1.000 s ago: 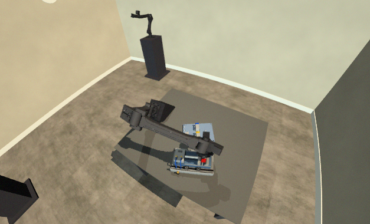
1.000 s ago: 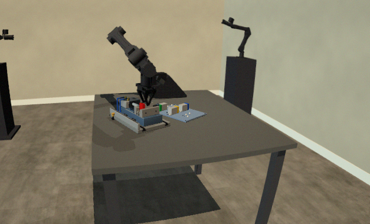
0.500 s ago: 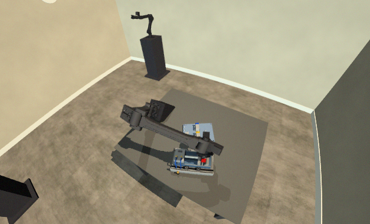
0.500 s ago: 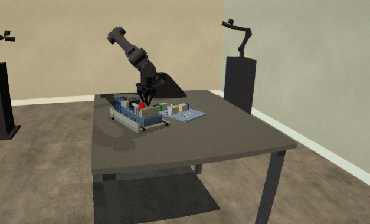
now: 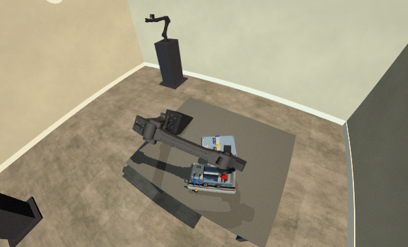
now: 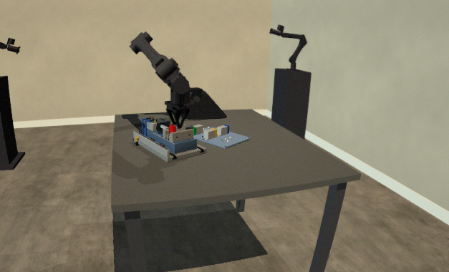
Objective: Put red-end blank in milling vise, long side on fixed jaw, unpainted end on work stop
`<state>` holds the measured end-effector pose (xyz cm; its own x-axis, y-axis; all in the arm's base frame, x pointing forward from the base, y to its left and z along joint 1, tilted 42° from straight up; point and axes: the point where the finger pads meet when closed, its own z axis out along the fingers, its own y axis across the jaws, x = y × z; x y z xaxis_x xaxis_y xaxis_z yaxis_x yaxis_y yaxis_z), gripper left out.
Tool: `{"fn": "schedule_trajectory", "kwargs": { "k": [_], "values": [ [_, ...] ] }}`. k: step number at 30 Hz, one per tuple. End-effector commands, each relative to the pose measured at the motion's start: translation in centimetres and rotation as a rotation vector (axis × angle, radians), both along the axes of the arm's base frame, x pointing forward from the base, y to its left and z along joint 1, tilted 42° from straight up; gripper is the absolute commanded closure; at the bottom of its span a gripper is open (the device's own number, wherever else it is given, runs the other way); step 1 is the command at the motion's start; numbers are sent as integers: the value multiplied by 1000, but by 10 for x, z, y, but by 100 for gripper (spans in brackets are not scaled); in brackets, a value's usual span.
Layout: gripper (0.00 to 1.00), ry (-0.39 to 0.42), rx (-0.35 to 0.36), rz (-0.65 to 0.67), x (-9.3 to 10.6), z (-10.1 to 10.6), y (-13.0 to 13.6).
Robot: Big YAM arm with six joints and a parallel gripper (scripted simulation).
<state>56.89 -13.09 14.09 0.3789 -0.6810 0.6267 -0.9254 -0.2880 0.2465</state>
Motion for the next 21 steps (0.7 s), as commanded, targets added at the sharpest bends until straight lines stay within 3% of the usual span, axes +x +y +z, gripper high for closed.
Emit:
{"fn": "schedule_trajectory", "kwargs": {
  "k": [1, 13, 14, 21],
  "values": [
    [100, -13, 1, 26, 7, -5, 18],
    [100, -13, 1, 26, 7, -5, 18],
    [36, -13, 1, 26, 7, -5, 18],
    [36, -12, 1, 27, 7, -5, 18]
  ]
}}
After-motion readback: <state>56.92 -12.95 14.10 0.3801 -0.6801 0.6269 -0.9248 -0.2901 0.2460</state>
